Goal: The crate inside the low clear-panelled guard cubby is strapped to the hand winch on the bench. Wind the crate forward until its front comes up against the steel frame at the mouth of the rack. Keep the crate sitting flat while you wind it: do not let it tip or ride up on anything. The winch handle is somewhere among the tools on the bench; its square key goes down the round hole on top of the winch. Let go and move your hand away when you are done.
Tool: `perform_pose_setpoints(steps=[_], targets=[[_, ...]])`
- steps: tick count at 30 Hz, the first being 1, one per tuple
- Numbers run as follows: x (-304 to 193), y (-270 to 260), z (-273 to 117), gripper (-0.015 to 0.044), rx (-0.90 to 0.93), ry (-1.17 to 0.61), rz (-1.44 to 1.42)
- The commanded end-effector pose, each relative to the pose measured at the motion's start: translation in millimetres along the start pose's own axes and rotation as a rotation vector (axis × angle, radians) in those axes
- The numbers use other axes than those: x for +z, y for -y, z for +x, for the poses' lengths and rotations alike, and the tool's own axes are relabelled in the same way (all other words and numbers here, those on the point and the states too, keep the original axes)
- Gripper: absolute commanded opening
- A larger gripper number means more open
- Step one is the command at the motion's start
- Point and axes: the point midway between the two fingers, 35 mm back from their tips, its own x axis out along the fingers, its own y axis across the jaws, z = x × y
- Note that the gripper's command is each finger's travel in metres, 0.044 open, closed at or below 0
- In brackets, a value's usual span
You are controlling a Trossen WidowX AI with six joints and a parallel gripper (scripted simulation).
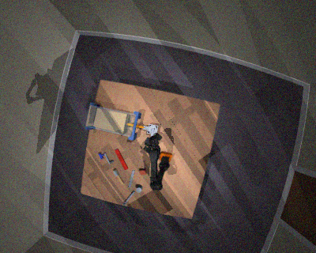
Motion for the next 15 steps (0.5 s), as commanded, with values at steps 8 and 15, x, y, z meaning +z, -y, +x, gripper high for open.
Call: perform_pose_setpoints(steps=[8,15], targets=[[-20.7,19.6,-5.8,0.0,-0.022,-0.025,0.019],[-26.5,28.9,-8.8,0.0,-0.023,-0.025,0.019]])
